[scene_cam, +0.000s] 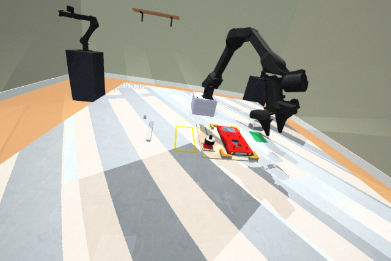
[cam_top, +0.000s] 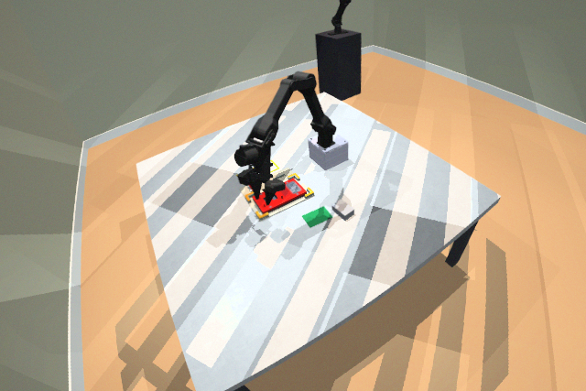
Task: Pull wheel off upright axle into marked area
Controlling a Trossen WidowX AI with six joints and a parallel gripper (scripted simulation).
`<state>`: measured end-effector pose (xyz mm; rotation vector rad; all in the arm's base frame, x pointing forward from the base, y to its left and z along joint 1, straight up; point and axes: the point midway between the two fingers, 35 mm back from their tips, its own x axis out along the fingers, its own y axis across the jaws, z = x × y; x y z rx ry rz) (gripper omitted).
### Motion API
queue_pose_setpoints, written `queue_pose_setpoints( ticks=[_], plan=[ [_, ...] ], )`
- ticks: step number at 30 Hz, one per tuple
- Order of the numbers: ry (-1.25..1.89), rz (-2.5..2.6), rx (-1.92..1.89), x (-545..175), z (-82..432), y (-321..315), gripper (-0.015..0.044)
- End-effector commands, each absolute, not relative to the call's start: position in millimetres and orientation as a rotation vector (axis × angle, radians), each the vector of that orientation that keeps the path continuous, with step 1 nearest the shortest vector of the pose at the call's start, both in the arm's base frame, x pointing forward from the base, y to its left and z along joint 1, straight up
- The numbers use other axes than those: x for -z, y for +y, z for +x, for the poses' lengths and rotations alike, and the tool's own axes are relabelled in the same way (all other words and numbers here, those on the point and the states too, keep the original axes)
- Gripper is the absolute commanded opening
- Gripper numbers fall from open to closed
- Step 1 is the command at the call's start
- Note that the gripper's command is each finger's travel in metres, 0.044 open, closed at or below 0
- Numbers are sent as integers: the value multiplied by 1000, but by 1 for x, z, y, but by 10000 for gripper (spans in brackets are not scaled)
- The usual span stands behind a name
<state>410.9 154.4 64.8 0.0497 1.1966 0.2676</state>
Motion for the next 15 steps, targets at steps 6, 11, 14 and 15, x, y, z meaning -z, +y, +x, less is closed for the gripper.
queue_pose_setpoints(
  ticks=[6, 11, 14, 15],
  plan=[
    [1313, 709, 492, -53, 403, 33, 300],
    [1274, 968, 817, -52, 390, -12, 300],
    [1225, 1117, 1016, -52, 379, -38, 300],
    [1204, 1166, 1083, -52, 375, -47, 300]
  ],
)
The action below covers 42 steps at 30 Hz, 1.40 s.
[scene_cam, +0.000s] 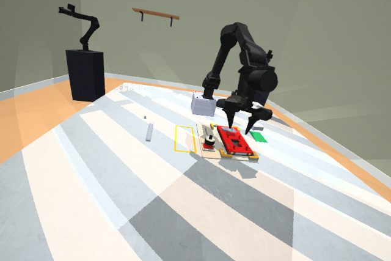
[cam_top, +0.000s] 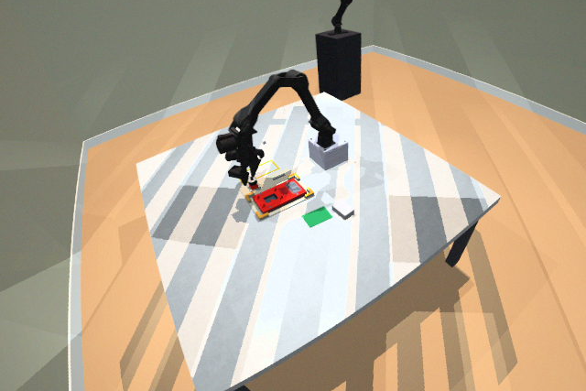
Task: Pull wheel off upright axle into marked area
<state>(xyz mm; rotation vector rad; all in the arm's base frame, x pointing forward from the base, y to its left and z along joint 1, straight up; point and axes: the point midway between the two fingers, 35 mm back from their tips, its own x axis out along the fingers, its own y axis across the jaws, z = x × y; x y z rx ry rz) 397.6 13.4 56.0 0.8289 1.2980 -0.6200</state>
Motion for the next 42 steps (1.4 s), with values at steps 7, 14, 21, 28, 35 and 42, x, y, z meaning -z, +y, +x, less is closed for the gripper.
queue_pose_setpoints(
  ticks=[7, 14, 21, 28, 35, 42],
  plan=[
    [1152, 1268, 1229, -53, 366, -64, 300],
    [1152, 1268, 1229, -53, 366, -64, 300],
    [1153, 1268, 1229, -53, 362, -65, 300],
    [1153, 1268, 1229, -6, 365, -65, 300],
    [1153, 1268, 1229, 22, 365, -64, 300],
    [1153, 1268, 1229, 22, 365, -64, 300]
  ],
)
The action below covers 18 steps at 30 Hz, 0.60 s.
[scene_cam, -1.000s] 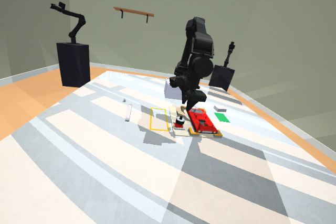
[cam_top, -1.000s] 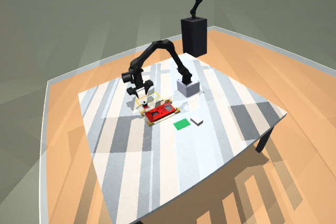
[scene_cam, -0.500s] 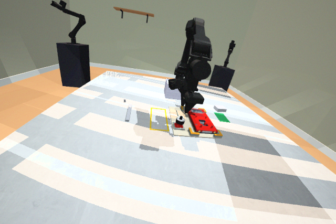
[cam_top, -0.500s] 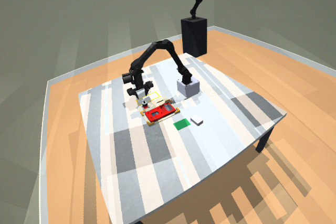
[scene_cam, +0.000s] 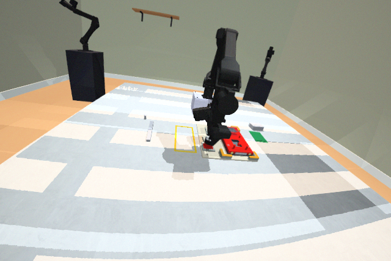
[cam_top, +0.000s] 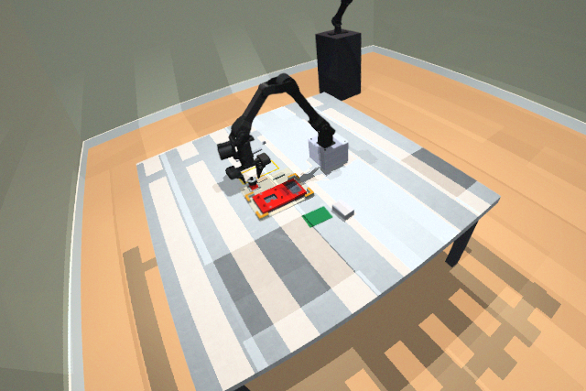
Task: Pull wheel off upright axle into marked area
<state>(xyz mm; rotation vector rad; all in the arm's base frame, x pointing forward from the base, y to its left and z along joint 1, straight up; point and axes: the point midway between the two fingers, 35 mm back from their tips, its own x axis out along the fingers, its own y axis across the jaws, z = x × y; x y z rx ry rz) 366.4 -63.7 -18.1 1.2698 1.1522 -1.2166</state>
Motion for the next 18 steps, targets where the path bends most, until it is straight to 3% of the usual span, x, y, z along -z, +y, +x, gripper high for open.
queue_pose_setpoints(
  ticks=[1, 2, 5, 15, 18],
  plan=[
    [1153, 1268, 1229, 22, 365, -64, 300],
    [1153, 1268, 1229, 22, 365, -64, 300],
    [1153, 1270, 1217, 19, 366, -64, 221],
    [1153, 1270, 1217, 19, 366, -64, 155],
    [1153, 1270, 1217, 18, 366, -64, 76]
  ],
)
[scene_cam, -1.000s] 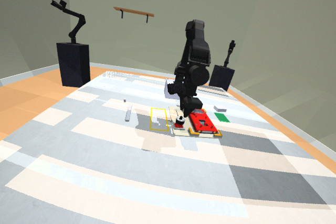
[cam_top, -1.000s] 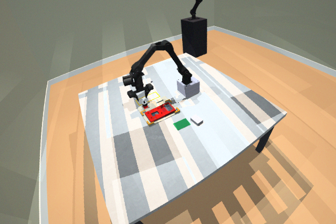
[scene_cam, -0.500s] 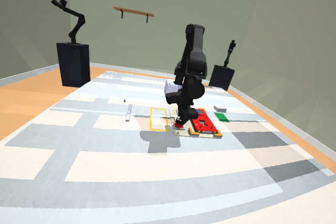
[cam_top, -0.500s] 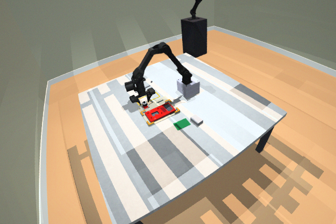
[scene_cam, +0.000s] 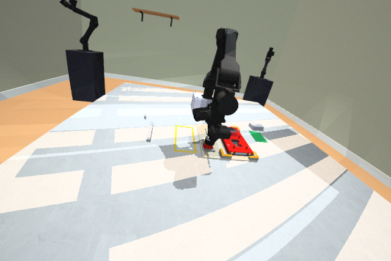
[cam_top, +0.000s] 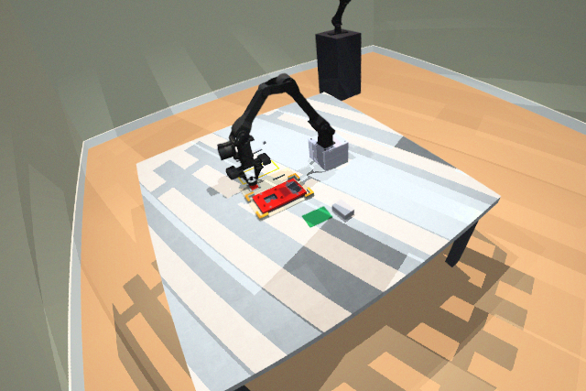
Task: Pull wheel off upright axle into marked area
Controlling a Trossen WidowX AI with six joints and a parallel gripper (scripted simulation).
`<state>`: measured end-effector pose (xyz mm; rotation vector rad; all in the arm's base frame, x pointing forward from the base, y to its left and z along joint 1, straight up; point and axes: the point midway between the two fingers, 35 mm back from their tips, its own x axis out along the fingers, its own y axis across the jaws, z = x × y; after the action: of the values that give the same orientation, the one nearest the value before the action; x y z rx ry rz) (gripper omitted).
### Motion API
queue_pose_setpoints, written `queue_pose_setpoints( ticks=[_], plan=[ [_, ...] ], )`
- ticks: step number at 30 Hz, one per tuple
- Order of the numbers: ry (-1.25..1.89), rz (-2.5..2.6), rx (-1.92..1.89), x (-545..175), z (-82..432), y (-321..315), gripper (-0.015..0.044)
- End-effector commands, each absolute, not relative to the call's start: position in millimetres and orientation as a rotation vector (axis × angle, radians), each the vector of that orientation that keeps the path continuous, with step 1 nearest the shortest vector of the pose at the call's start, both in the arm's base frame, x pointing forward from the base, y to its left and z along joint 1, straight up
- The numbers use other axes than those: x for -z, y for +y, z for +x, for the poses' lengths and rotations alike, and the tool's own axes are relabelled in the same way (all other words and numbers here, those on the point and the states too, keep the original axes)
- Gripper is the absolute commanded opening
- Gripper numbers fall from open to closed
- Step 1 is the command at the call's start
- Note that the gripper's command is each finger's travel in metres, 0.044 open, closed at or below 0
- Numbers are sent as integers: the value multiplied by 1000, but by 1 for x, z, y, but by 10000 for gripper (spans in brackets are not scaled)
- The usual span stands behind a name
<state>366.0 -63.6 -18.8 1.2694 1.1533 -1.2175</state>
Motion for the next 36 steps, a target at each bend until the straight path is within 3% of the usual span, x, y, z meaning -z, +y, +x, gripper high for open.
queue_pose_setpoints(
  ticks=[1, 3, 36],
  plan=[
    [1153, 1270, 1217, 18, 366, -64, 50],
    [1153, 1270, 1217, 17, 366, -64, 0],
    [1153, 1269, 1221, 7, 366, -64, 0]
  ],
)
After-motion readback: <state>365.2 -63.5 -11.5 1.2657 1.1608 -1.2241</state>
